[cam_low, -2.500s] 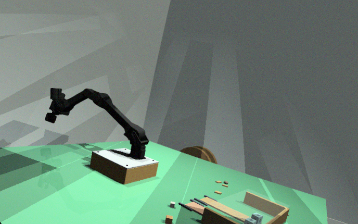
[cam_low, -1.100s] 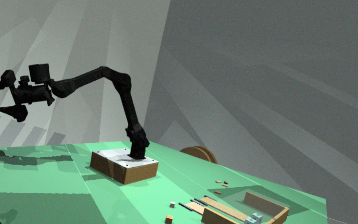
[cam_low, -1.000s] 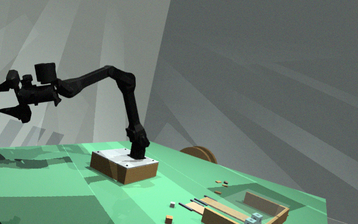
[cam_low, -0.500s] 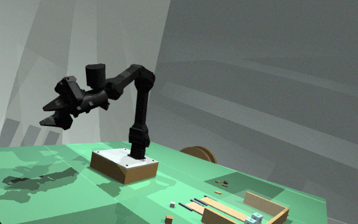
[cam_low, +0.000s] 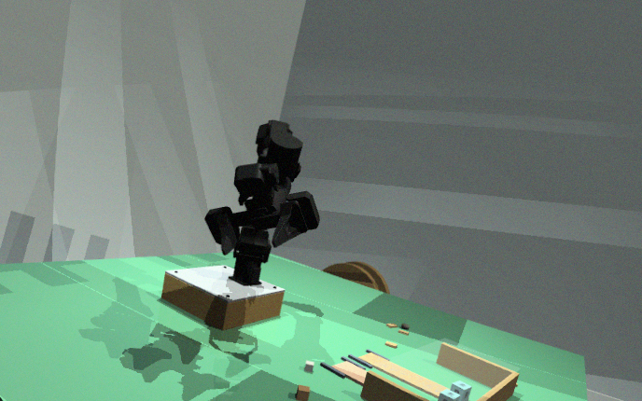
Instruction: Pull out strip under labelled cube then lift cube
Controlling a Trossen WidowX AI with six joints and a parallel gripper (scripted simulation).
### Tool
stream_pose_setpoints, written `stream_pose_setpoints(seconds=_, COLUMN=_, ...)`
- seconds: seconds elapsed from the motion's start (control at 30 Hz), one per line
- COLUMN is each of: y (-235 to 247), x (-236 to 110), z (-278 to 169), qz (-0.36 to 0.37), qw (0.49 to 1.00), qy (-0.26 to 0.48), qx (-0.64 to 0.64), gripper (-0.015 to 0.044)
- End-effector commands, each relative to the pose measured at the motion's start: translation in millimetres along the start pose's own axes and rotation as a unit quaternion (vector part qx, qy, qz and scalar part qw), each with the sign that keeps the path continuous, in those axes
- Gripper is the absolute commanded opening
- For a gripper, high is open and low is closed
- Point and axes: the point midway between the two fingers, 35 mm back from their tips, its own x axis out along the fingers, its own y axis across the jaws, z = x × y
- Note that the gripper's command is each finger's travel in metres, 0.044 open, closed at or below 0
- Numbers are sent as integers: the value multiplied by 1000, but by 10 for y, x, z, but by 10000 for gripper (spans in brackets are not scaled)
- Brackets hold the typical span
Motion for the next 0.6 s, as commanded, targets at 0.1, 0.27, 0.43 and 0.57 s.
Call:
stream_pose_setpoints(seconds=0.1, y=637, x=-492, z=-729, qz=110, qw=983, qy=67, qx=-132, gripper=400)
stream_pose_setpoints(seconds=0.27, y=989, x=-1010, z=-1336, qz=207, qw=942, qy=108, qx=-241, gripper=400)
stream_pose_setpoints(seconds=0.43, y=1154, x=-1592, z=-1918, qz=306, qw=877, qy=137, qx=-345, gripper=400)
stream_pose_setpoints(seconds=0.57, y=1153, x=-2075, z=-2350, qz=385, qw=807, qy=151, qx=-421, gripper=400)
